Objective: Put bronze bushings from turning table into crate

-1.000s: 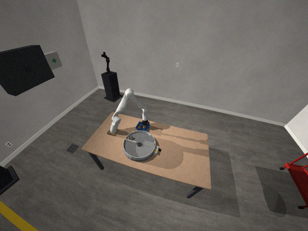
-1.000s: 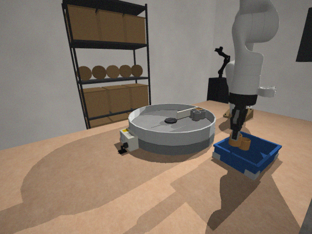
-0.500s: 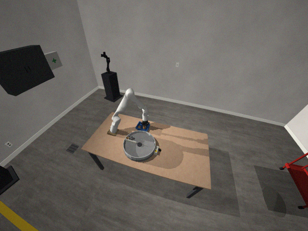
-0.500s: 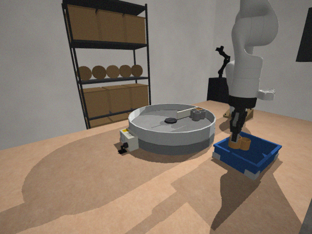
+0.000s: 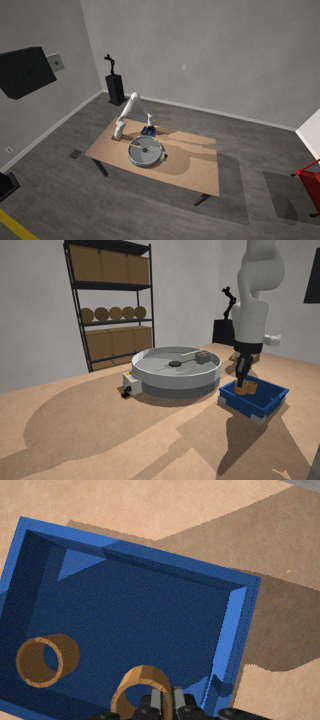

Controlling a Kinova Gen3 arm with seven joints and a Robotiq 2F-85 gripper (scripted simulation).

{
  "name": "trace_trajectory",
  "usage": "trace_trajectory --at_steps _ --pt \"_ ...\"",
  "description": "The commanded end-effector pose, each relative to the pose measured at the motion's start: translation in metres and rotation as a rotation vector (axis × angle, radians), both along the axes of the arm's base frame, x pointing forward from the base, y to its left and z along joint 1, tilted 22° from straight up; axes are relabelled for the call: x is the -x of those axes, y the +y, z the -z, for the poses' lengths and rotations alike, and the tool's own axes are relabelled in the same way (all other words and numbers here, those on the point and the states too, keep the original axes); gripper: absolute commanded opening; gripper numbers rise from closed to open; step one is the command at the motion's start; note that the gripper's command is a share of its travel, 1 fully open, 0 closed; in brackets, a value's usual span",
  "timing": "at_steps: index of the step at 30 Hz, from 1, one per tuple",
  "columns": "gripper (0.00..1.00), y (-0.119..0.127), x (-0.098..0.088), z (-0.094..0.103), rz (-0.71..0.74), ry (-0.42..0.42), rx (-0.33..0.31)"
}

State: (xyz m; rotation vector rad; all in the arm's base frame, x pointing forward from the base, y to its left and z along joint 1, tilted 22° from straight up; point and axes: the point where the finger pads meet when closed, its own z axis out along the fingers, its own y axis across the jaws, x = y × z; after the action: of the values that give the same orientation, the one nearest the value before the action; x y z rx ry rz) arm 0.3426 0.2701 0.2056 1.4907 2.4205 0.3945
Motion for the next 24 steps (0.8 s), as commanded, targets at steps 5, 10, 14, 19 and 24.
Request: trace_trajectory --at_steps 5,10,14,19,24 --pt "0.00 -0.0004 -0.0005 0.0001 0.001 0.000 0.001" --pt "0.00 0.0003 -0.0029 0.0064 0.001 0.000 0.001" --pt "0.00 0.0004 -0.0036 0.0080 0.001 0.000 0.001" --pt "0.00 0.0004 -0.0036 0.0080 0.001 0.000 0.001" --pt "0.00 0.0006 -0.0041 0.0095 0.000 -0.001 0.001"
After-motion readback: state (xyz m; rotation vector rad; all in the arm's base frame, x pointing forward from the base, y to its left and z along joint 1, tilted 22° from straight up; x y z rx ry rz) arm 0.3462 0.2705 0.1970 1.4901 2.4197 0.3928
